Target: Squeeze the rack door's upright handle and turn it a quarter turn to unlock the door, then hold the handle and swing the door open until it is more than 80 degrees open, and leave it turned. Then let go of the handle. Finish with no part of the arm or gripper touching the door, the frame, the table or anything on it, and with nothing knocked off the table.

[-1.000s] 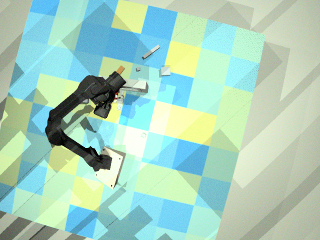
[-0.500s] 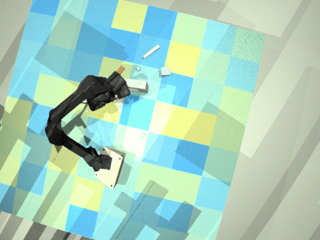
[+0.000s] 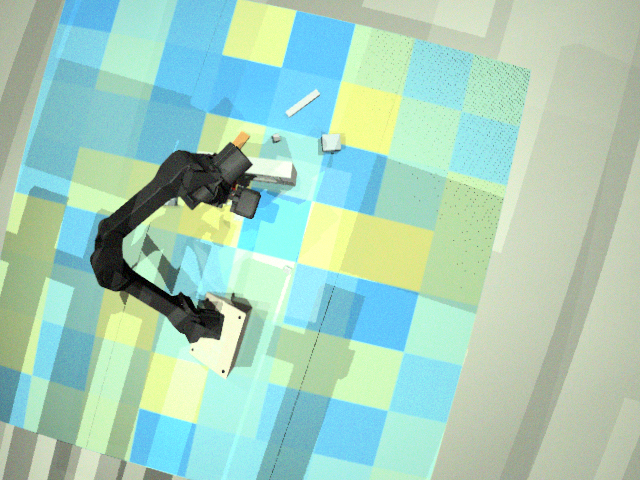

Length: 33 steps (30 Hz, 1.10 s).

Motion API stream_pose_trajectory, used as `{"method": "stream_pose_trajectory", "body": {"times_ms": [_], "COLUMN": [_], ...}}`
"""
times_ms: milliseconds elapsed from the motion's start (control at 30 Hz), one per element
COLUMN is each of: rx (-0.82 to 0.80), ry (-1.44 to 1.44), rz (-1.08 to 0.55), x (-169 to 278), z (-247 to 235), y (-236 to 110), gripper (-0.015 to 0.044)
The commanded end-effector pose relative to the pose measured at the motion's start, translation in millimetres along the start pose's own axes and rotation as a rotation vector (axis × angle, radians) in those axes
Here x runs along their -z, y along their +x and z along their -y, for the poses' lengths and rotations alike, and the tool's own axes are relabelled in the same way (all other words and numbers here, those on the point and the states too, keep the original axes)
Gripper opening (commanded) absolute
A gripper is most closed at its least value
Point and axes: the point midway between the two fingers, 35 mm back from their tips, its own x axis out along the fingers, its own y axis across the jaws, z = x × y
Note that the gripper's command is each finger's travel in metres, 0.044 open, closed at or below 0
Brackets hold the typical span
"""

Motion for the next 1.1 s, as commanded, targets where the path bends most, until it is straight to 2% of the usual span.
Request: {"method": "stream_pose_trajectory", "body": {"times_ms": [0, 867, 1067], "rx": [-0.002, -0.003, -0.003], "ry": [0.184, 1.472, 1.546], "rz": [0.001, -0.002, -0.002], "x": [-0.2, -0.2, -0.2], "z": [-0.1, -0.4, -0.4], "y": [0.3, 0.4, 0.4], "gripper": [0.0284, 0.0284, 0.0284]}}
